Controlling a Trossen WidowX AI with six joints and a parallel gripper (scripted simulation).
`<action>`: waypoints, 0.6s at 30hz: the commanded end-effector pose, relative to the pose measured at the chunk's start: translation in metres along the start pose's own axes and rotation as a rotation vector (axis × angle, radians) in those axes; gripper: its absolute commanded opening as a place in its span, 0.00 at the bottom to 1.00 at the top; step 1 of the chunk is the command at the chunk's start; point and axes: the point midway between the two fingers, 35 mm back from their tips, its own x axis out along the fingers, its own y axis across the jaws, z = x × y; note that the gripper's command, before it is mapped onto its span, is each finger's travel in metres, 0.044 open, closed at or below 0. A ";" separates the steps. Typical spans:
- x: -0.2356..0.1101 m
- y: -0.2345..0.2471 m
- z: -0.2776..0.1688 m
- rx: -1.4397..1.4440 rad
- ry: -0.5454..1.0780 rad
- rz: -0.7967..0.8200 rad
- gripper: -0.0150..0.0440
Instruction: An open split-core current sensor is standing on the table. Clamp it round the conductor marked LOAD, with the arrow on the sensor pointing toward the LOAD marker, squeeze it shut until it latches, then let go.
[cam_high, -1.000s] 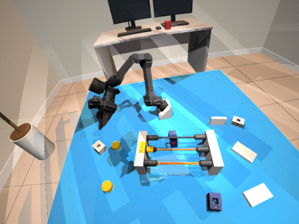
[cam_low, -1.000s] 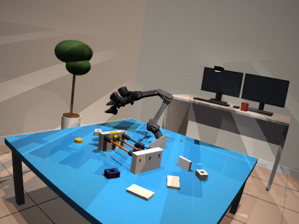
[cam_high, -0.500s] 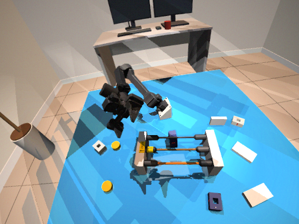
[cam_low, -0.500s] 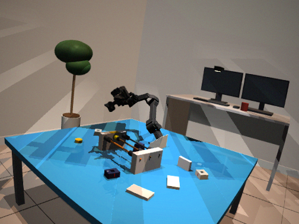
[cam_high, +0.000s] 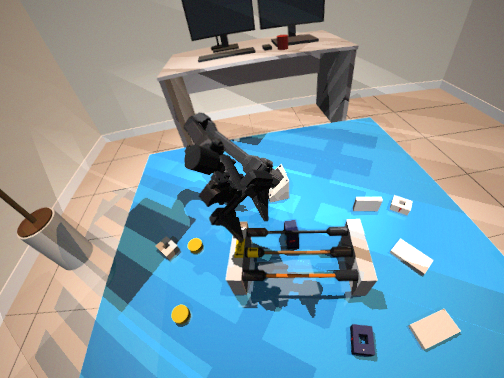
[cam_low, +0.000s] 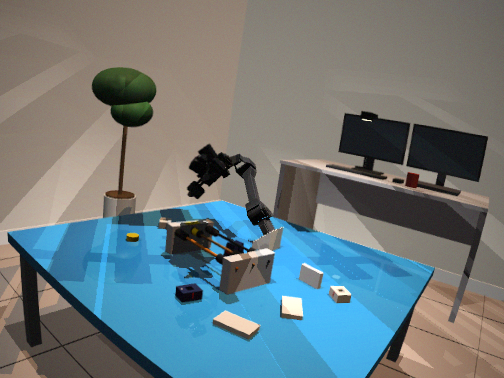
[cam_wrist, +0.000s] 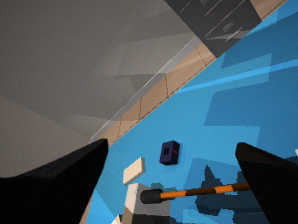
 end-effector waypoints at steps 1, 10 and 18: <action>0.000 -0.023 -0.048 0.031 0.314 -0.324 1.00; -0.046 -0.058 -0.051 -0.252 0.494 -0.851 1.00; -0.049 -0.059 -0.048 -0.278 0.496 -0.873 1.00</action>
